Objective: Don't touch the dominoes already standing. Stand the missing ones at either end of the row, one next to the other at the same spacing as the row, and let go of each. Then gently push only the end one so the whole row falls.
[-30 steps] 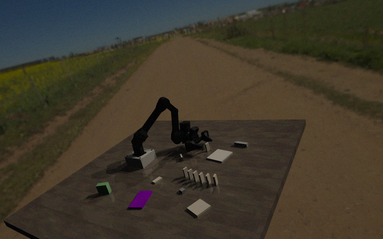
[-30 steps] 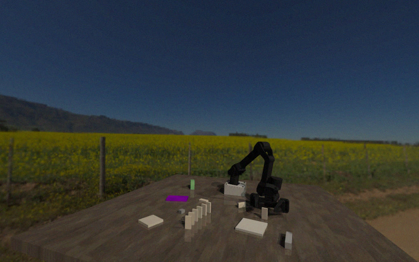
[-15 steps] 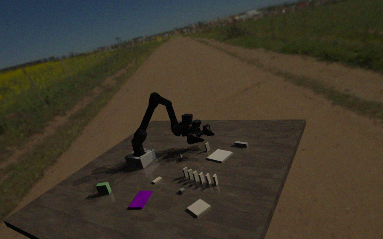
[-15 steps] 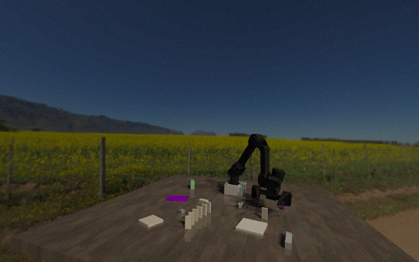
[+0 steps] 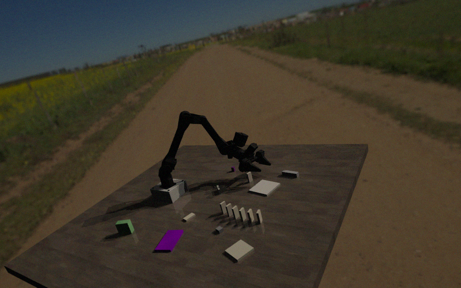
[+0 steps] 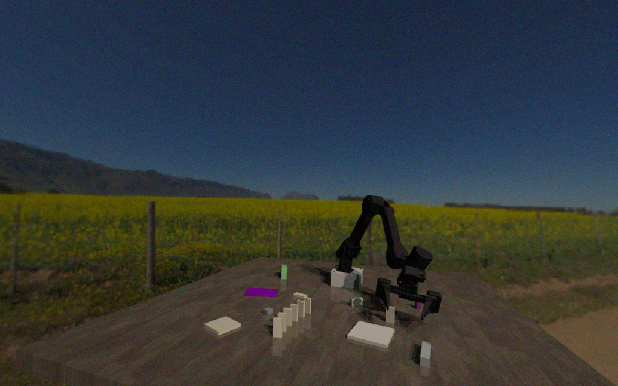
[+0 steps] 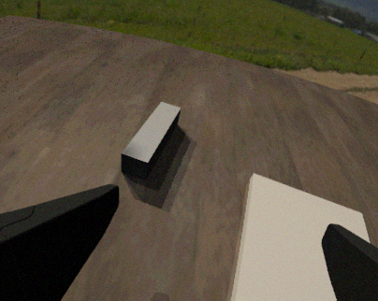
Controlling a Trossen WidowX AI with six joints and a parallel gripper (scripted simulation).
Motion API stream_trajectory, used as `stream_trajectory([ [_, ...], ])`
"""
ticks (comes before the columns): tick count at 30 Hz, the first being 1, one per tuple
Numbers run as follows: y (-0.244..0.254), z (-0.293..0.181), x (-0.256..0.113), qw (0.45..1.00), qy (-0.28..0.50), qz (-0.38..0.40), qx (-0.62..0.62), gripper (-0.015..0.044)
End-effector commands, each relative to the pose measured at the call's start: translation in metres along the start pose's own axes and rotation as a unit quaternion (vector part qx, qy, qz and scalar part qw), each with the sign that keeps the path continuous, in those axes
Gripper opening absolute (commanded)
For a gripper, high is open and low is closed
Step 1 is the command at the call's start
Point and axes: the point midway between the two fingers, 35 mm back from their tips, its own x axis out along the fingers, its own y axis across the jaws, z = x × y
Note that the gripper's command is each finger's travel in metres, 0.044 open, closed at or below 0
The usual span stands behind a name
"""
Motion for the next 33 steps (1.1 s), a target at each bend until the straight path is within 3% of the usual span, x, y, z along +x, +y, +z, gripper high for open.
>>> stream_trajectory([
  [1,0.004,0.022,0.025,0.977,0.201,0.06,0.031,0.044],
  [11,-0.01,0.03,0.009,0.937,0.335,0.066,0.067,0.044],
  [23,-0.042,0.036,-0.041,0.859,0.499,0.033,0.108,0.044],
  [33,-0.055,0.036,-0.064,0.826,0.552,0.01,0.113,0.044],
])
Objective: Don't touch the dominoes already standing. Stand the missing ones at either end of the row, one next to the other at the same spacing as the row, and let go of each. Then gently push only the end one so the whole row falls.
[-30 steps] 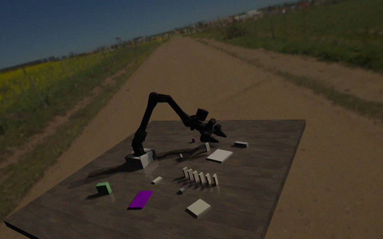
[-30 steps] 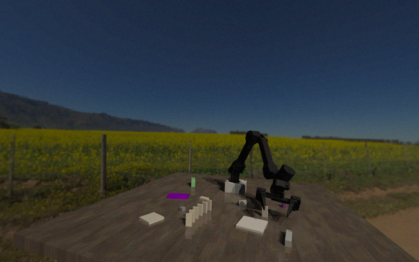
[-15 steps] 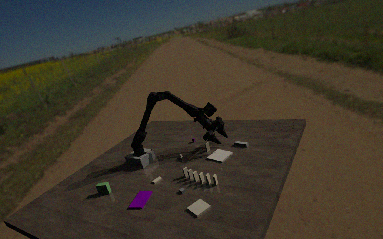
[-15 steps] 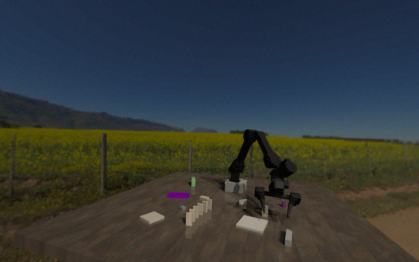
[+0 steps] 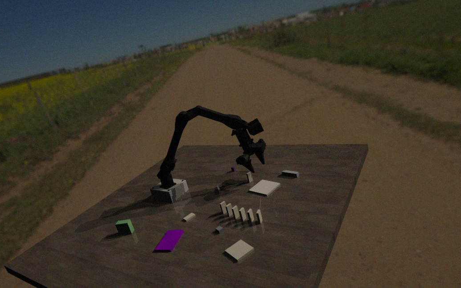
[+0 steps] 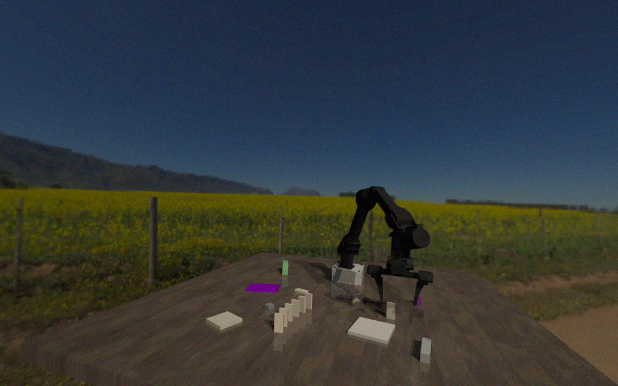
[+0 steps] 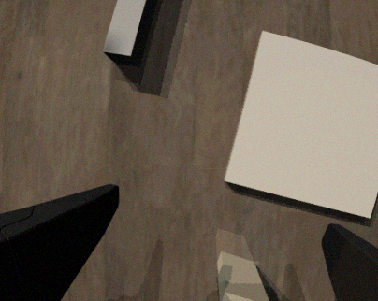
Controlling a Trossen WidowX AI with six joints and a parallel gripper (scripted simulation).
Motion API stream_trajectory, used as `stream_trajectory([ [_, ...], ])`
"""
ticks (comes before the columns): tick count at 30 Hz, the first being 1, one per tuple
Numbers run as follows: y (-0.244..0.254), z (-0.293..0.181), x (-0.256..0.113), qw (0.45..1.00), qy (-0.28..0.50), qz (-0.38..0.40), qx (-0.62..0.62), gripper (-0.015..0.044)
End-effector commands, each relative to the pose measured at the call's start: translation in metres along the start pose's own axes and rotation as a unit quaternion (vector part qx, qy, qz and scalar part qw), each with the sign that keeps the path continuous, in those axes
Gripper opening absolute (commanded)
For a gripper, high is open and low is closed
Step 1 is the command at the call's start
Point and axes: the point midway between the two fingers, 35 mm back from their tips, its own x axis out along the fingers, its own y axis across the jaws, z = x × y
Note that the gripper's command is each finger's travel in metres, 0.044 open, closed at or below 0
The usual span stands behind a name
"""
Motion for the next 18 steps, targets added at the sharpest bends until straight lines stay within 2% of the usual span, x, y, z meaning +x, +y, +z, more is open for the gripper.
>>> stream_trajectory([
  [1,-0.024,-0.027,-0.048,0.985,0.154,-0.01,0.075,0.044],
  [14,-0.024,-0.027,-0.048,0.985,0.154,-0.01,0.075,0.044],
  [18,-0.023,-0.033,-0.025,0.985,0.154,-0.01,0.075,0.044],
])
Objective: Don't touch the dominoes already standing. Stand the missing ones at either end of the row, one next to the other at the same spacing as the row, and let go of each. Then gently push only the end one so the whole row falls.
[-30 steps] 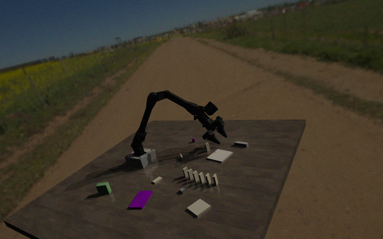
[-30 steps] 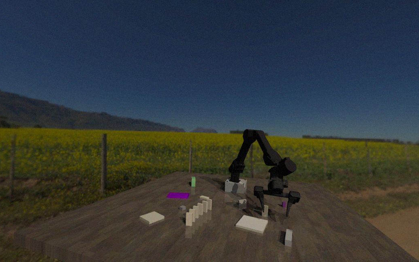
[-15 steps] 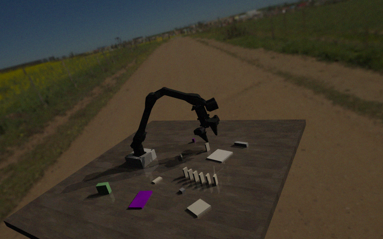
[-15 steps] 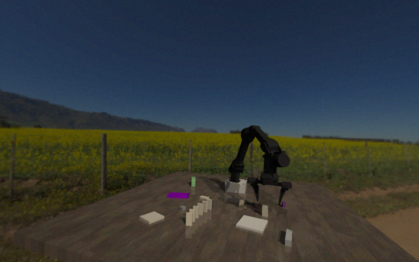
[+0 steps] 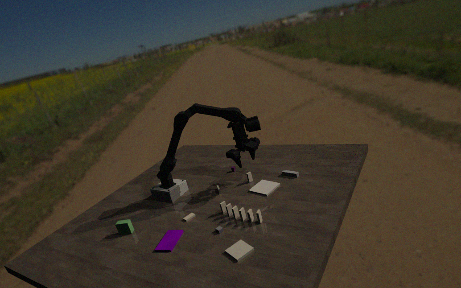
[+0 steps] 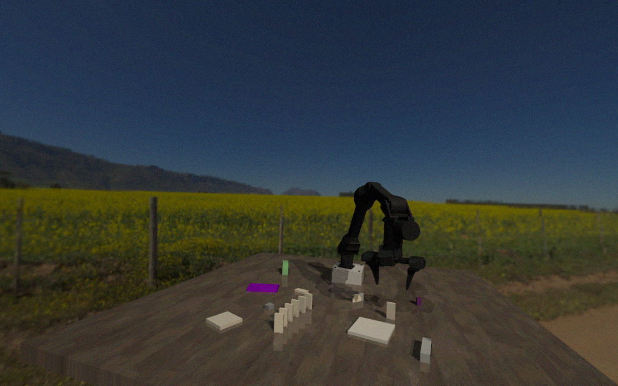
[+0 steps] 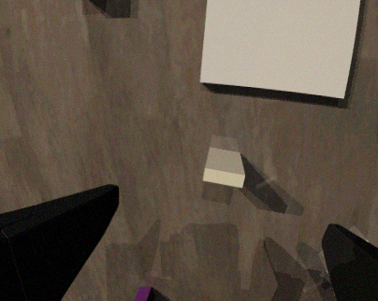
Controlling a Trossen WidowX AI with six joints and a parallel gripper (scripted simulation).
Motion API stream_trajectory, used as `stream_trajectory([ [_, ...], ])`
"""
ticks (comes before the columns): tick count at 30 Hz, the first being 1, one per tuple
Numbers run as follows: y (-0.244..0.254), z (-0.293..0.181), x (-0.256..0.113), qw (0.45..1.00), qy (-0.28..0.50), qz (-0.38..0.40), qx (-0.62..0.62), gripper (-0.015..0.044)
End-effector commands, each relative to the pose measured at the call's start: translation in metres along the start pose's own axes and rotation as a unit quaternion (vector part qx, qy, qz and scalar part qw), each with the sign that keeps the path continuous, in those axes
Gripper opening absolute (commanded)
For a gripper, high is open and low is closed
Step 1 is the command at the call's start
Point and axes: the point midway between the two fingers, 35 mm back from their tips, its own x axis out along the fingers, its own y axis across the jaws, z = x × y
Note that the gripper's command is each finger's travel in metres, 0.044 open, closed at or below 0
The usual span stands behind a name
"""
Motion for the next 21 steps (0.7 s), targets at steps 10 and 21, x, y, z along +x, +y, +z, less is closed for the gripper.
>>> stream_trajectory([
  [10,-0.002,-0.005,0.06,1.0,0.01,-0.002,0.004,0.044],
  [21,-0.002,-0.005,0.075,1.0,0.01,-0.002,0.004,0.044],
])
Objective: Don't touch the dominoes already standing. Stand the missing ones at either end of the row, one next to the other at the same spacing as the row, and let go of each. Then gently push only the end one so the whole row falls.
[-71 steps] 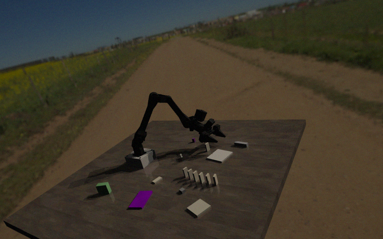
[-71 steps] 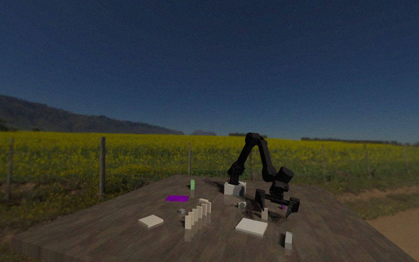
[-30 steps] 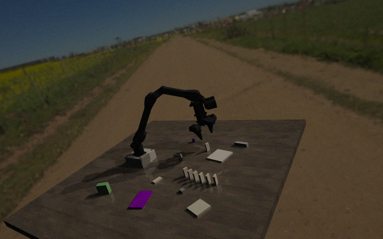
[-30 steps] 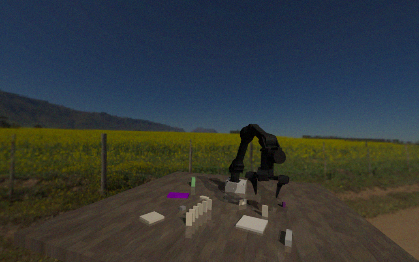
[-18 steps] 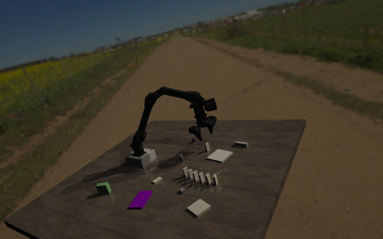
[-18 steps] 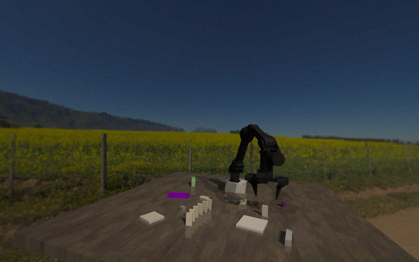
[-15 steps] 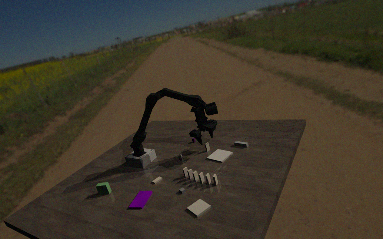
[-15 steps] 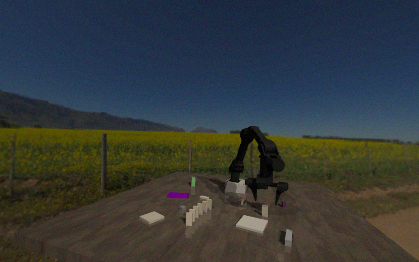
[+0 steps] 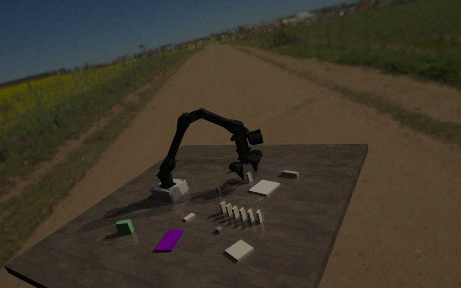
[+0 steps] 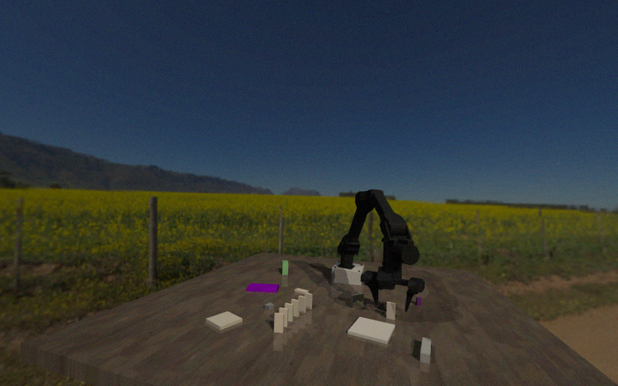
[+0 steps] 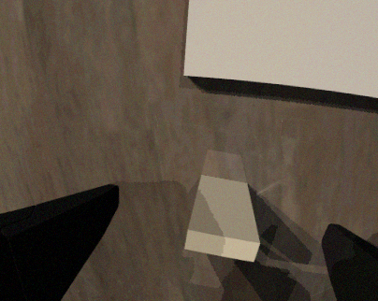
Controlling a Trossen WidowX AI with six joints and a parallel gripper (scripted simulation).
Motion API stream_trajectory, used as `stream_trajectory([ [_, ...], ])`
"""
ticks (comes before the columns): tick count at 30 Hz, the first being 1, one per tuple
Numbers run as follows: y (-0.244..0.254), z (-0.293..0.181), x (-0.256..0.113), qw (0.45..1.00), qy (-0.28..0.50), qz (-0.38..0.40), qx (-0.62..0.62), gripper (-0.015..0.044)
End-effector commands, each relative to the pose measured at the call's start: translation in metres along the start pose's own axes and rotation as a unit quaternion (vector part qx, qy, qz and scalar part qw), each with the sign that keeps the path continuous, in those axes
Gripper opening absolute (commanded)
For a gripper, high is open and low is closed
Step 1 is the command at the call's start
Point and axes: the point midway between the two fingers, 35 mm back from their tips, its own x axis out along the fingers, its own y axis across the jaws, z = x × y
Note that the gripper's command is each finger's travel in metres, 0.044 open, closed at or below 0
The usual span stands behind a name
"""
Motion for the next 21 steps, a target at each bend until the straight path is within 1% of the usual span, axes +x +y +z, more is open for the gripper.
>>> stream_trajectory([
  [1,-0.001,-0.0026,0.0096,1.0,0.007,-0.002,0.003,0.044],
  [4,-0.001,-0.0026,0.0096,1.0,0.007,-0.002,0.003,0.044],
  [16,-0.001,-0.0026,0.0096,1.0,0.007,-0.002,0.003,0.0125],
  [17,-0.001,-0.0026,0.0096,1.0,0.007,-0.002,0.003,0.0107],
  [21,-0.001,-0.0026,0.0096,1.0,0.007,-0.002,0.003,0.0107],
])
